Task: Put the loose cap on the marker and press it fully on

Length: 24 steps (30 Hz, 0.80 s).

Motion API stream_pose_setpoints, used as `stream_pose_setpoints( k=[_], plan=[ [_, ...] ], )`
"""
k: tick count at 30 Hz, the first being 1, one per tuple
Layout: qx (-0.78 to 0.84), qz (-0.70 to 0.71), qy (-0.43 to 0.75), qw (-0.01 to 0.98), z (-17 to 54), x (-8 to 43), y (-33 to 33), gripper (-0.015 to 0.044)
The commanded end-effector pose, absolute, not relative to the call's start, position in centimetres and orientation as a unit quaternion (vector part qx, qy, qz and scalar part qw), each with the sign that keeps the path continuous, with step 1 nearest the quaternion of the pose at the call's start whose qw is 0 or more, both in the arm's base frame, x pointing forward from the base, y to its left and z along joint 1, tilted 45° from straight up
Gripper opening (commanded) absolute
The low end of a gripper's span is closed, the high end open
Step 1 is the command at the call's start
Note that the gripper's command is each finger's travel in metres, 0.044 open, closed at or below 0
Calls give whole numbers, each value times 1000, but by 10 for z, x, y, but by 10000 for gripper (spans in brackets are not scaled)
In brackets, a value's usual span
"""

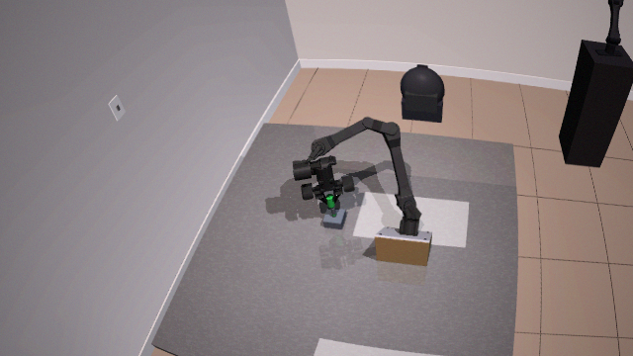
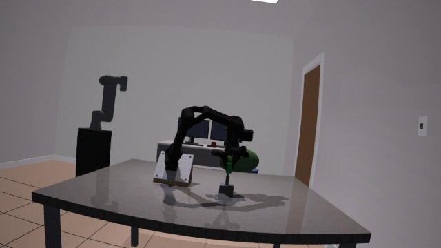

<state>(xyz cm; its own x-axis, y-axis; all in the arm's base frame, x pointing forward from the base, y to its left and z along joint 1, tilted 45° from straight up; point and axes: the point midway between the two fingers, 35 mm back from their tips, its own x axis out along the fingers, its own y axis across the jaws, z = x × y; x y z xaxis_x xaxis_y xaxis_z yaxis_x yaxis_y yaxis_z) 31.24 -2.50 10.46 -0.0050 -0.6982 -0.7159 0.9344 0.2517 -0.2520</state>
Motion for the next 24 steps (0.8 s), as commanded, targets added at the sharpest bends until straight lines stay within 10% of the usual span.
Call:
stream_pose_setpoints(
  k=[1, 24],
  plan=[
    [148, -592, 390, 689, 100, 311, -30, 0],
    [147, -593, 389, 690, 75, 310, -55, 0]
  ],
)
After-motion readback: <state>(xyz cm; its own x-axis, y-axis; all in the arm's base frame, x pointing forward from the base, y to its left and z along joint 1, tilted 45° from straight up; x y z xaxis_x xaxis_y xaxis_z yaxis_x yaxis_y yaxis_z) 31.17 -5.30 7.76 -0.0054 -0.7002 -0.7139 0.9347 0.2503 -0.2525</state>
